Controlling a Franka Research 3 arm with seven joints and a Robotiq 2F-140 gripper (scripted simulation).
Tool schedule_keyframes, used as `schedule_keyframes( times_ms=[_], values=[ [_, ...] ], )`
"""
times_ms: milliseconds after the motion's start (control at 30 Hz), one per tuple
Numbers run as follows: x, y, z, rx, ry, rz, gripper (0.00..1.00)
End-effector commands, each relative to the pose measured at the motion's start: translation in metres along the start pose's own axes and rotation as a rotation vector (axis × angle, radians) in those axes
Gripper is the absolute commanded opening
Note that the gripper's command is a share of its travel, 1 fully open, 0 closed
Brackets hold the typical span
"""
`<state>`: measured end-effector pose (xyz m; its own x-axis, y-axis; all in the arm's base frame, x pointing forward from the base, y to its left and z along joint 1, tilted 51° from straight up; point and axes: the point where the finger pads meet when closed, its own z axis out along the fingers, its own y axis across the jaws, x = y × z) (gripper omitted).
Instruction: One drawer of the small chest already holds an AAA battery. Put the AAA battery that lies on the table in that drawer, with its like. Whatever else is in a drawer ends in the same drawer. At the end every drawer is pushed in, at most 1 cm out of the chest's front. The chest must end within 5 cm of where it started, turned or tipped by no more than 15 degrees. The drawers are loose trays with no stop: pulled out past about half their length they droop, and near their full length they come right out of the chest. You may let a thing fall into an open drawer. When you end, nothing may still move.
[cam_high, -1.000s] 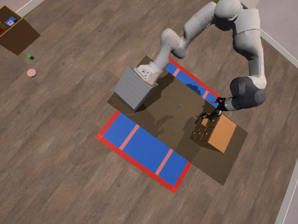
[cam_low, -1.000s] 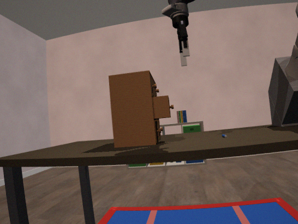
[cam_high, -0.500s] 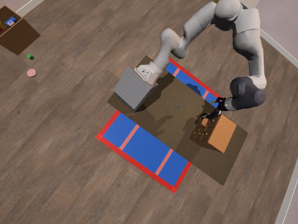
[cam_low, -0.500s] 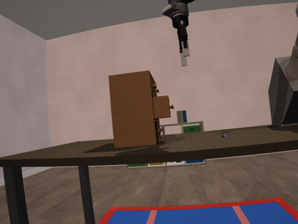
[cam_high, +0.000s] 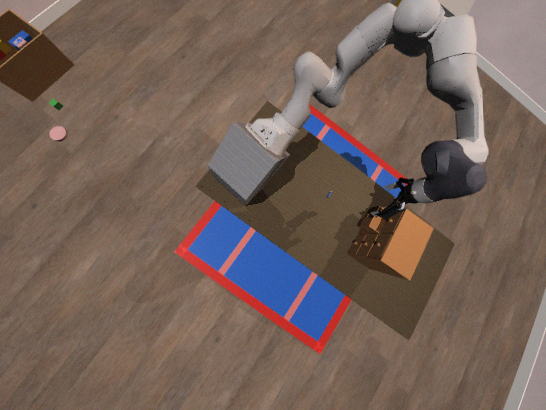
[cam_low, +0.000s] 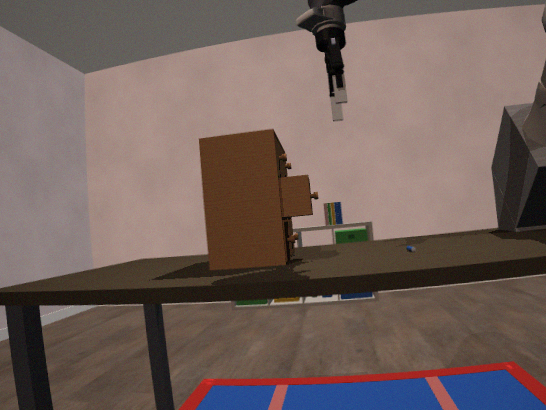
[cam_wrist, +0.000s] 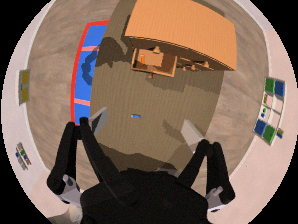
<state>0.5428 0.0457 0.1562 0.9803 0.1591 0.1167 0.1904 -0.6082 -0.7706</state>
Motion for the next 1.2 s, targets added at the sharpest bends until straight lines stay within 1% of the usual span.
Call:
schedule_keyframes(
  times_ms=[0, 367, 567, 767, 833, 1167],
  values=[
    [-0.001, 0.0, 0.001, 0.0, 0.0, 0.009, 1.0],
    [-0.005, -0.001, 0.01, 0.0, 0.0, 0.061, 1.0],
    [-0.011, -0.003, 0.022, 0.0, 0.0, 0.132, 1.0],
    [-0.02, -0.005, 0.039, -0.001, 0.0, 0.235, 1.0],
    [-0.02, -0.005, 0.039, -0.001, 0.0, 0.235, 1.0],
    [-0.04, -0.009, 0.079, -0.001, 0.0, 0.479, 1.0]
  ],
)
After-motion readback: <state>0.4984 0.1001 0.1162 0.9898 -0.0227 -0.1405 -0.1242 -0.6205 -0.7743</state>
